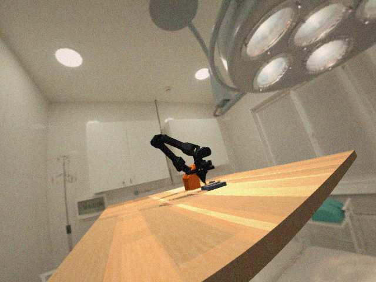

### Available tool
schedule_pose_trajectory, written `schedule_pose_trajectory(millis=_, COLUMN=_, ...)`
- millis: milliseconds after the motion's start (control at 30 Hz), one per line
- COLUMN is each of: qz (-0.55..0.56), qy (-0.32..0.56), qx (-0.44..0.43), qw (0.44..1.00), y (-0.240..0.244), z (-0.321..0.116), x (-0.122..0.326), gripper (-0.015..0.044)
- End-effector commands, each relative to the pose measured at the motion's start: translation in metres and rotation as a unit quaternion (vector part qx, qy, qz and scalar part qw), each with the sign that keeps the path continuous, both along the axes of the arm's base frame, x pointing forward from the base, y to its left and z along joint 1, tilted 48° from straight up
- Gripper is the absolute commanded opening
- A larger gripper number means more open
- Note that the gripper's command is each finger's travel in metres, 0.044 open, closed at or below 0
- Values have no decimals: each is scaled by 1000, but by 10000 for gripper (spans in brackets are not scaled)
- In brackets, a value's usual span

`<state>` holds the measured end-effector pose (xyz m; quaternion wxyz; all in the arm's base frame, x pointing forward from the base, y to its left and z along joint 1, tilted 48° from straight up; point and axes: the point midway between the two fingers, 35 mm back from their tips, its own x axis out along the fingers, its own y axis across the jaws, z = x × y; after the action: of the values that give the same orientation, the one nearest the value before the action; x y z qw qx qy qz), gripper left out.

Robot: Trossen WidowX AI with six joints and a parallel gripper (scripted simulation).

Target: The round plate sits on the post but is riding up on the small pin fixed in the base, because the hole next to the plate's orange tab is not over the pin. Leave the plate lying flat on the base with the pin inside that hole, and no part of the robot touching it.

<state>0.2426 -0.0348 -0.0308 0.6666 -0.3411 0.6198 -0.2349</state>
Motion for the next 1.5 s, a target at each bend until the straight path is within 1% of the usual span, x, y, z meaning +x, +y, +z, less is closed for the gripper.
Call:
schedule_pose_trajectory(millis=0, qz=-4, qy=9, qx=0, qw=1000, y=-2, z=-4, x=-9, gripper=0)
schedule_pose_trajectory(millis=933, qz=-4, qy=9, qx=0, qw=1000, y=9, z=-18, x=-25, gripper=0)
schedule_pose_trajectory(millis=1467, qz=-4, qy=9, qx=1, qw=1000, y=22, z=-32, x=-26, gripper=0)
